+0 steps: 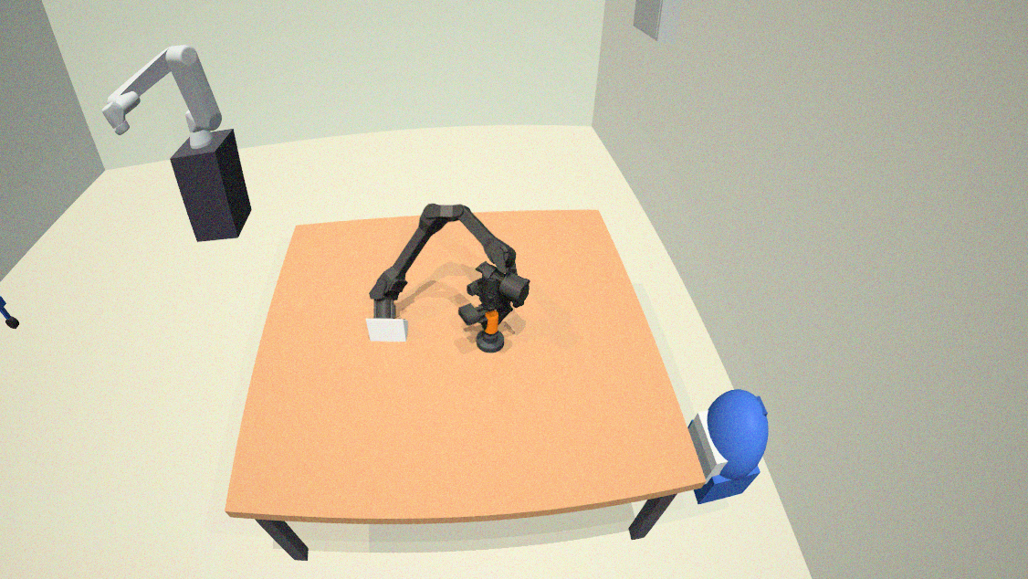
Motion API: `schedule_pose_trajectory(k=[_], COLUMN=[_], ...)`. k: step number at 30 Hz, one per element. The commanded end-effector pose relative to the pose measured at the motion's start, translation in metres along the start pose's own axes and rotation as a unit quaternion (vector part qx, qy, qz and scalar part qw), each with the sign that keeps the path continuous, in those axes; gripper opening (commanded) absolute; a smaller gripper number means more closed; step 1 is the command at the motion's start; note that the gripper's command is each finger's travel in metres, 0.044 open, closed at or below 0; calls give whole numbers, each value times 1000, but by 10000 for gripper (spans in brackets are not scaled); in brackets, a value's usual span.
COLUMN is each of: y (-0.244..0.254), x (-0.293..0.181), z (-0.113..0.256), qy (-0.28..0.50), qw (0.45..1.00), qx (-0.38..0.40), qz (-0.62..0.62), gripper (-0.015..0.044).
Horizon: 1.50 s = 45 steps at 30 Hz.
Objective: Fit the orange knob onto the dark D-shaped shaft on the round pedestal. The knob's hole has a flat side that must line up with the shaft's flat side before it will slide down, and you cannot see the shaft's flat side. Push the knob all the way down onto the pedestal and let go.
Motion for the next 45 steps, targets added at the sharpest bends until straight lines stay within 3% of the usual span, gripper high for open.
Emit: schedule_pose_trajectory(k=[1, 22, 30, 45], y=[-2, 0, 2, 0], x=[-2, 2, 4, 1], z=[-1, 3, 3, 0], qy=[3, 3, 3, 3], qw=[1000, 1000, 994, 994], qx=[-2, -2, -2, -2], qz=[9, 9, 114, 114], gripper=[0, 0, 0, 0])
Point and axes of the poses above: the point midway between the two fingers, 35 mm back from their tips, its own z axis back along the fingers, its own y axis across the jaws, x = y × z, the point moved 1 cm from there along z, back along the fingers, and after that the axes turned 2 degrees about z, right-handed, at the moved point
